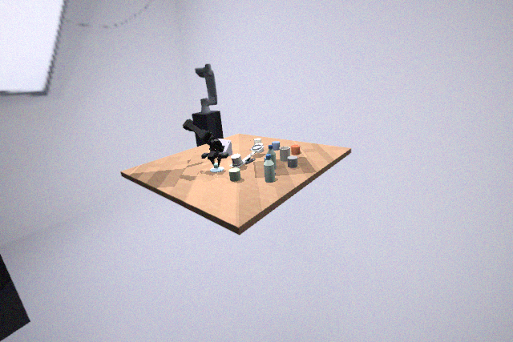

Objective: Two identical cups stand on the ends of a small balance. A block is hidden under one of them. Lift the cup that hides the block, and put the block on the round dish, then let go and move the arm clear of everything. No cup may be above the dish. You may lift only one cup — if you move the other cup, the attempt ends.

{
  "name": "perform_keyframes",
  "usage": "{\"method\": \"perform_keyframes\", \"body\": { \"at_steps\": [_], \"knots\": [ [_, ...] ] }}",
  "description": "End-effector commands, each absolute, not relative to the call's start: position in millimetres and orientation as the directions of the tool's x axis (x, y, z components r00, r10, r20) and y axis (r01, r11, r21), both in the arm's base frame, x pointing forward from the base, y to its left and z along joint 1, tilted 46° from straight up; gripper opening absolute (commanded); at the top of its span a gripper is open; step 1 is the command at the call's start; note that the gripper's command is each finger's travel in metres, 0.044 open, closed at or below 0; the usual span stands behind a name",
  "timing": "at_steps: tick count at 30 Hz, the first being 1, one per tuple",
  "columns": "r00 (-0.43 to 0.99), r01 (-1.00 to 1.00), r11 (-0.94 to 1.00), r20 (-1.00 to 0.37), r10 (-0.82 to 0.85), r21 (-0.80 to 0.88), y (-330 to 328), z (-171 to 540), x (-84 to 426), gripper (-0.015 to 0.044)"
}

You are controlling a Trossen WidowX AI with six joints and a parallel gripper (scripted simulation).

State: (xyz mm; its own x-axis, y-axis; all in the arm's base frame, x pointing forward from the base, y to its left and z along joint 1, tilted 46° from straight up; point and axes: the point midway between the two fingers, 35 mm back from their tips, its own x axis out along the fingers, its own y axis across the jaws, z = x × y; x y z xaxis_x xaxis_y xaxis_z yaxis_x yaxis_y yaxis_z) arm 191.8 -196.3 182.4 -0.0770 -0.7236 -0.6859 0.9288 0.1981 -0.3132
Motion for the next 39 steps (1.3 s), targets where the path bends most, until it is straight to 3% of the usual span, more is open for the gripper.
{"method": "perform_keyframes", "body": {
  "at_steps": [1, 6, 23, 39],
  "knots": [
    [-0.077, 0.927, 0.202, -0.688, -0.722, -0.316, -200, 177, 191, 0.0000],
    [-0.077, 0.927, 0.202, -0.687, -0.722, -0.316, -205, 173, 190, 0.0000],
    [-0.074, 0.929, 0.200, -0.689, -0.721, -0.310, -199, 179, 192, 0.0440],
    [-0.072, 0.926, 0.210, -0.694, -0.716, -0.313, -130, 242, 200, 0.0440]
  ]
}}
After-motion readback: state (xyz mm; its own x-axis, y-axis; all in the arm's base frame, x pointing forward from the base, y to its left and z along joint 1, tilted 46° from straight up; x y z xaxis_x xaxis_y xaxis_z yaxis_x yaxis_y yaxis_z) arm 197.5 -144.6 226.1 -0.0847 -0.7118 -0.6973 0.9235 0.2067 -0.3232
